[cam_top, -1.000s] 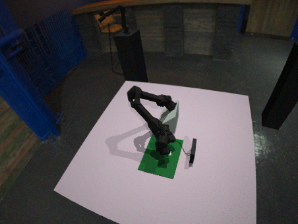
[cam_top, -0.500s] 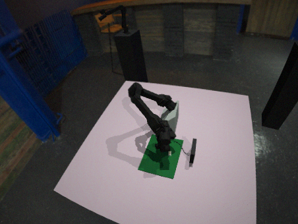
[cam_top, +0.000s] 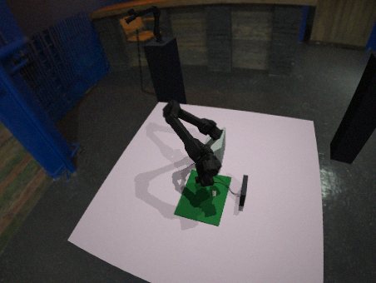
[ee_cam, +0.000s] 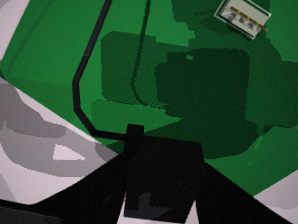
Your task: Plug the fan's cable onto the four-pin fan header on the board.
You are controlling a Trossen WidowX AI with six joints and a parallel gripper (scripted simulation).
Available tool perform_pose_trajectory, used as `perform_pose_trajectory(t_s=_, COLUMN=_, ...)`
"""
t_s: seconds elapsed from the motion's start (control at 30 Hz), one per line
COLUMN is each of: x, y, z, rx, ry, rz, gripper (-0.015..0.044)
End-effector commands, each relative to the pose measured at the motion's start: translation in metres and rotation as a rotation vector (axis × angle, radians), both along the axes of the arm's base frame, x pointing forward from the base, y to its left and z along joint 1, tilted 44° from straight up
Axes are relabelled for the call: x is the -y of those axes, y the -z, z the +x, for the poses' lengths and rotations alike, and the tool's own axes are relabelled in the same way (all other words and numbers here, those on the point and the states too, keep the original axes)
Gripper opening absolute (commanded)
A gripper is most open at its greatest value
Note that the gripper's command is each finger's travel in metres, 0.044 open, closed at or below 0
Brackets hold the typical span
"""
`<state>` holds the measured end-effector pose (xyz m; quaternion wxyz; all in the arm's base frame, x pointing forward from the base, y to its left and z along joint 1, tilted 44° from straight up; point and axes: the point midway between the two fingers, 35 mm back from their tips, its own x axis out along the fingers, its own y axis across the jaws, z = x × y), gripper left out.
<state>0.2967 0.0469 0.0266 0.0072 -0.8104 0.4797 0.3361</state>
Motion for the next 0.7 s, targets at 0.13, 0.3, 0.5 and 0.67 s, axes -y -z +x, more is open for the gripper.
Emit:
perform_pose_trajectory(t_s=0.13, x=-0.0036, y=-0.007, z=-0.0007, rx=0.042, ry=0.036, rz=0.028, gripper=0.0)
perform_pose_trajectory(t_s=0.3, x=-0.0026, y=-0.0079, z=0.0003, rx=0.157, ry=0.144, rz=0.099, gripper=0.0)
perform_pose_trajectory(t_s=0.5, x=-0.0014, y=-0.0091, z=0.0016, rx=0.294, ry=0.278, rz=0.18, gripper=0.0)
perform_pose_trajectory(t_s=0.67, x=-0.0004, y=-0.0102, z=0.0026, rx=0.408, ry=0.392, rz=0.245, gripper=0.0)
